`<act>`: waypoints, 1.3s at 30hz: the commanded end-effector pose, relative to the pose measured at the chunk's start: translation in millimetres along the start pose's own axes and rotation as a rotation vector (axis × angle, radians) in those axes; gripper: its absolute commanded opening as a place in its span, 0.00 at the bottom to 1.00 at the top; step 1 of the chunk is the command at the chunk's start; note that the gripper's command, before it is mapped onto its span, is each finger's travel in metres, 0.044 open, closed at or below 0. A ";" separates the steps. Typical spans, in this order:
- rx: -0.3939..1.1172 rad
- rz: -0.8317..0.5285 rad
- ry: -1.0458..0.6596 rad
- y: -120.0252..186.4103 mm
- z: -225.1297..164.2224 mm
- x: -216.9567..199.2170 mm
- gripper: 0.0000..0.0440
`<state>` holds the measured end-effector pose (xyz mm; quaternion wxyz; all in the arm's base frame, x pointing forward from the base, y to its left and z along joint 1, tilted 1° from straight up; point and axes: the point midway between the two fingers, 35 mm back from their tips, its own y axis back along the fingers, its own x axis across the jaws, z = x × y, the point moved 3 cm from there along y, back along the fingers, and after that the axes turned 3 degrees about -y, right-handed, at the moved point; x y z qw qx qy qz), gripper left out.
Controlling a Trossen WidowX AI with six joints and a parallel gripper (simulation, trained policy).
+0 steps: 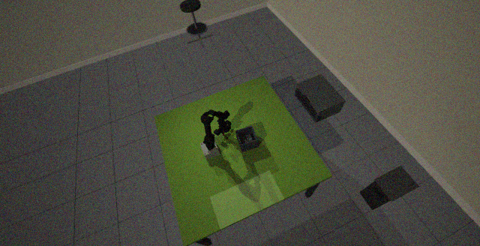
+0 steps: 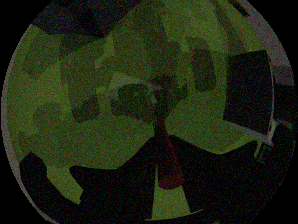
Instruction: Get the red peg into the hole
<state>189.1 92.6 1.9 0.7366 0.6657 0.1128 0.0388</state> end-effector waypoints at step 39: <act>0.075 0.329 -0.084 122.2 40.3 42.5 0.00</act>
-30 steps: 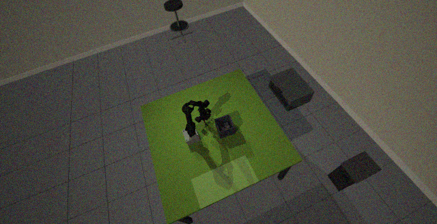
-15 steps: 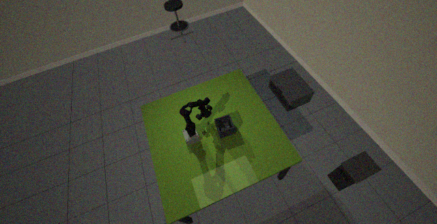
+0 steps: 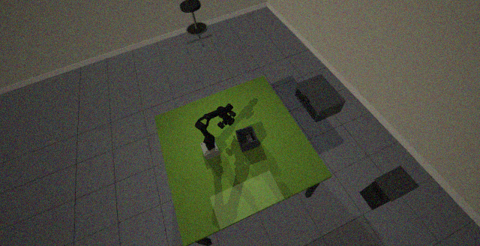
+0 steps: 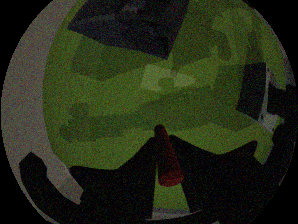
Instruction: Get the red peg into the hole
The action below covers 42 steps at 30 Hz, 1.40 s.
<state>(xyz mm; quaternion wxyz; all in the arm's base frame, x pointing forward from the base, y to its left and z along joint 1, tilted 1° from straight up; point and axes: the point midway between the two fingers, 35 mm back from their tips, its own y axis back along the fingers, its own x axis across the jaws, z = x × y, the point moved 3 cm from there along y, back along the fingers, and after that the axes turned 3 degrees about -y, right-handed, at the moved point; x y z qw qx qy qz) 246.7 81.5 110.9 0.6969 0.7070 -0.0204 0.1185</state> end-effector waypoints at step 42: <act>-0.128 -0.028 -0.072 49.0 131.0 26.5 0.00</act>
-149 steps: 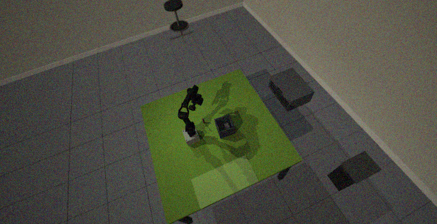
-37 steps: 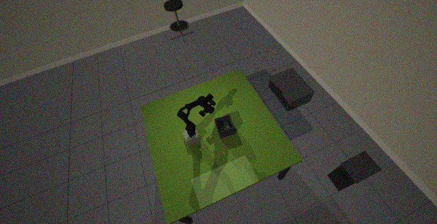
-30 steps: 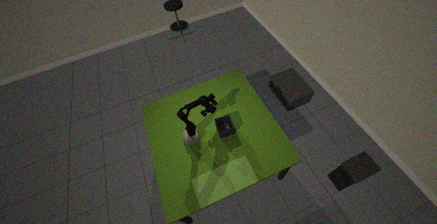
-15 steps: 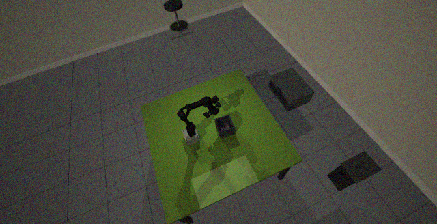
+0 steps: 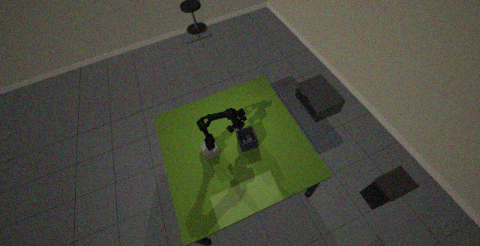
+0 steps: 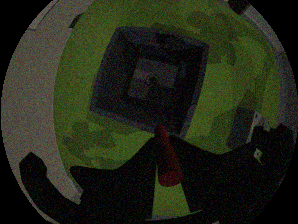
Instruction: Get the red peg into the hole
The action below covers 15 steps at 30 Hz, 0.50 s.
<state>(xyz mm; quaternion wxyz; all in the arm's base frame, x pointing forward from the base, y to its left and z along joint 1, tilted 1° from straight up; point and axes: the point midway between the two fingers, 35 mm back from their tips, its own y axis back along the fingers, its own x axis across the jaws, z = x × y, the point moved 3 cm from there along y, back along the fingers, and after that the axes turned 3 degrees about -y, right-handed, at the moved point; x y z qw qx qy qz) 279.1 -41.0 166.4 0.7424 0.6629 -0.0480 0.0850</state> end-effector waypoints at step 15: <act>0.010 -0.052 -0.006 -27.9 36.5 4.2 0.00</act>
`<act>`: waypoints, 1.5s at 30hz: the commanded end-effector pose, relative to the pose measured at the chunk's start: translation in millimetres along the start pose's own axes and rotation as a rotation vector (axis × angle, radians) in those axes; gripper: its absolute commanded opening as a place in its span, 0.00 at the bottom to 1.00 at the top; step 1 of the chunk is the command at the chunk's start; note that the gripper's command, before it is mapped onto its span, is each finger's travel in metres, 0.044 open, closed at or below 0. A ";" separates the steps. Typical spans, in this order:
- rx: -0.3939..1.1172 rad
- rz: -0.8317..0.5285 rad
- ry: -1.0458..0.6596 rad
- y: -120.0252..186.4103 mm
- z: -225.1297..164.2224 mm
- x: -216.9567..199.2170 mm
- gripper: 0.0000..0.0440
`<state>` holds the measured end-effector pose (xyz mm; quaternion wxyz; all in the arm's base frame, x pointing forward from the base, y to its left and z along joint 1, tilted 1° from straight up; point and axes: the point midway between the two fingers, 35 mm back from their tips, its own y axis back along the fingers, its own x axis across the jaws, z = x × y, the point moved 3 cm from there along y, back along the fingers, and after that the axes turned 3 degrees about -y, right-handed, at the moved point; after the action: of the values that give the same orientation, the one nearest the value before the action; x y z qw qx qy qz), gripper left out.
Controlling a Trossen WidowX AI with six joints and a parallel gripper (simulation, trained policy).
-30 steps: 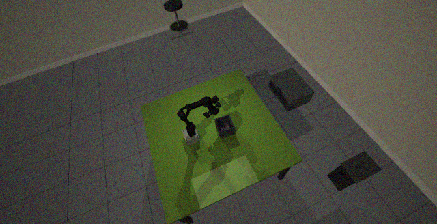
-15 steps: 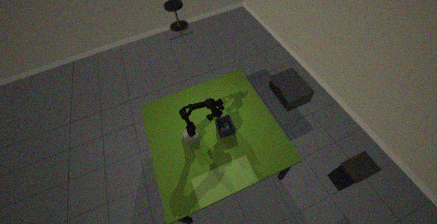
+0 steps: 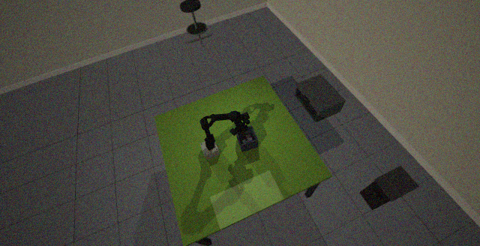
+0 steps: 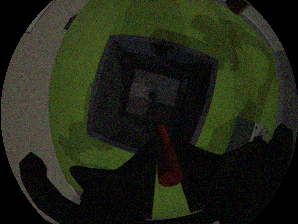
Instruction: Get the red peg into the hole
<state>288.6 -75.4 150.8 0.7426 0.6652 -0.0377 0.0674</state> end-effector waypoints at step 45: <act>0.119 -0.058 0.060 -87.0 33.9 13.8 0.31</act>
<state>314.3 -116.9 68.4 0.7132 0.6978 0.0083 0.0656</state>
